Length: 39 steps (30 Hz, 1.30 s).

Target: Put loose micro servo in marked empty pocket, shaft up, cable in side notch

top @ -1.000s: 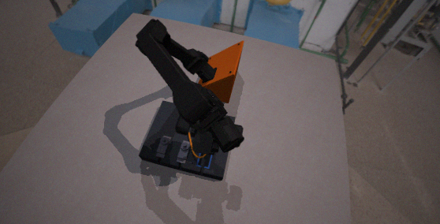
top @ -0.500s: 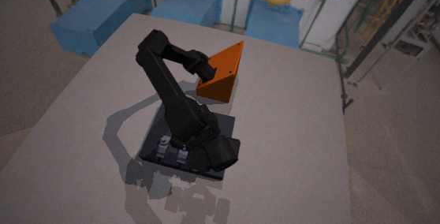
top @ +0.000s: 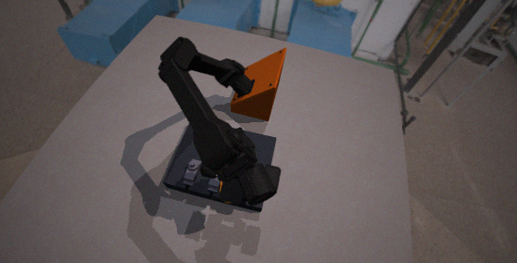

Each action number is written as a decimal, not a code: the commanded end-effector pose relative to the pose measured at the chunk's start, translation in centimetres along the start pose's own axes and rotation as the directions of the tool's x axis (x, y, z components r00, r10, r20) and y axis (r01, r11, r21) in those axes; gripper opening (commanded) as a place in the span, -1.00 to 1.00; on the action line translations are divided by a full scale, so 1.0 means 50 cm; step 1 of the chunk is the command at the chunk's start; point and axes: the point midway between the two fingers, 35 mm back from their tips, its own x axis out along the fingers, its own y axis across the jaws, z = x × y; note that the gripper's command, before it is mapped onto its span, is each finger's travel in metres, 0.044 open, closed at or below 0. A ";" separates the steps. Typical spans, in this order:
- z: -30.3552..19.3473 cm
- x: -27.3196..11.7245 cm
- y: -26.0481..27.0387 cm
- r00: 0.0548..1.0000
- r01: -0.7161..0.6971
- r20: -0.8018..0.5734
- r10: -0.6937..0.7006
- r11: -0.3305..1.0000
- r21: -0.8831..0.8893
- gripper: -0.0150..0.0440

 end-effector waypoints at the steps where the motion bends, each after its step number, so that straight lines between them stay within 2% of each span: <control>1: 0.002 0.001 0.000 1.000 0.003 0.007 -0.003 1.000 -0.005 -0.49; 39: 0.002 0.058 -0.001 1.000 0.004 0.008 -0.004 1.000 -0.004 -0.49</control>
